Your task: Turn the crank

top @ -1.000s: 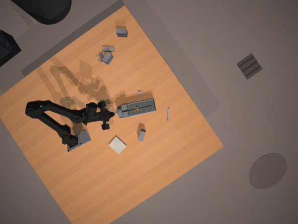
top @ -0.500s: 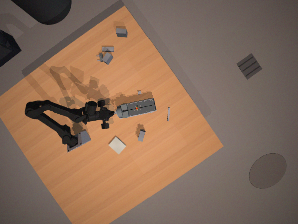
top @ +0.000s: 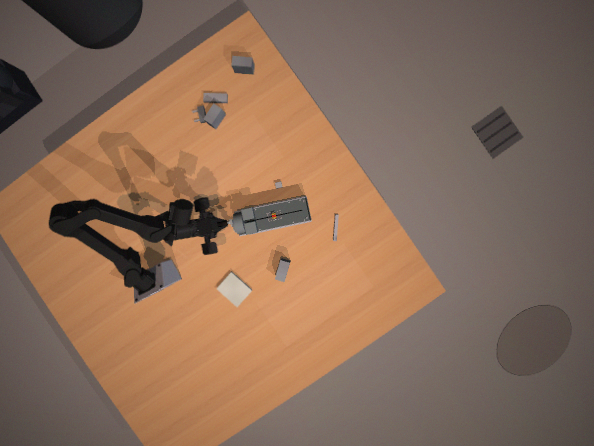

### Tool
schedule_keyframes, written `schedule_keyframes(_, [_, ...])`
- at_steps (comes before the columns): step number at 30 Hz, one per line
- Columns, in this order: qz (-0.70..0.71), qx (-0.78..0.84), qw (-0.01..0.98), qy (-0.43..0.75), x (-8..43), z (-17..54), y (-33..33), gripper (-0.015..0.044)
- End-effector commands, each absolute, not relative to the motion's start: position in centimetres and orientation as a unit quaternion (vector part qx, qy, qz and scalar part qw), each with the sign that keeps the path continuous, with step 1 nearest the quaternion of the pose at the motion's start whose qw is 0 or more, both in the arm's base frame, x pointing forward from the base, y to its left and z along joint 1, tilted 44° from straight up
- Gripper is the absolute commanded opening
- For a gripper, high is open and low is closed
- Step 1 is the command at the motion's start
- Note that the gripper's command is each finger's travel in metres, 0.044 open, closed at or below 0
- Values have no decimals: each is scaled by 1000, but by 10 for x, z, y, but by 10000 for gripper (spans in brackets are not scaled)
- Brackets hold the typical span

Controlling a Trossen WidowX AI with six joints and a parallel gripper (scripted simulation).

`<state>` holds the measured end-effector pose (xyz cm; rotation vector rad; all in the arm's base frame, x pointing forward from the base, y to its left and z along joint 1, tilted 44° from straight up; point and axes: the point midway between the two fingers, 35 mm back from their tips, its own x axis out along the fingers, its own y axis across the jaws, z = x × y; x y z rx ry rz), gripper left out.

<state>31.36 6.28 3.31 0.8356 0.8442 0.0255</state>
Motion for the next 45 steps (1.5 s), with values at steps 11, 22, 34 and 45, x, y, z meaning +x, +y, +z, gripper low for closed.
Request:
schedule_keyframes(11, [25, 394, 829, 396, 317, 35, 78, 0])
schedule_keyframes(22, [25, 394, 829, 396, 317, 34, 79, 0])
schedule_keyframes(34, [24, 393, 829, 396, 316, 34, 78, 0])
schedule_keyframes(45, [24, 393, 829, 396, 316, 34, 78, 105])
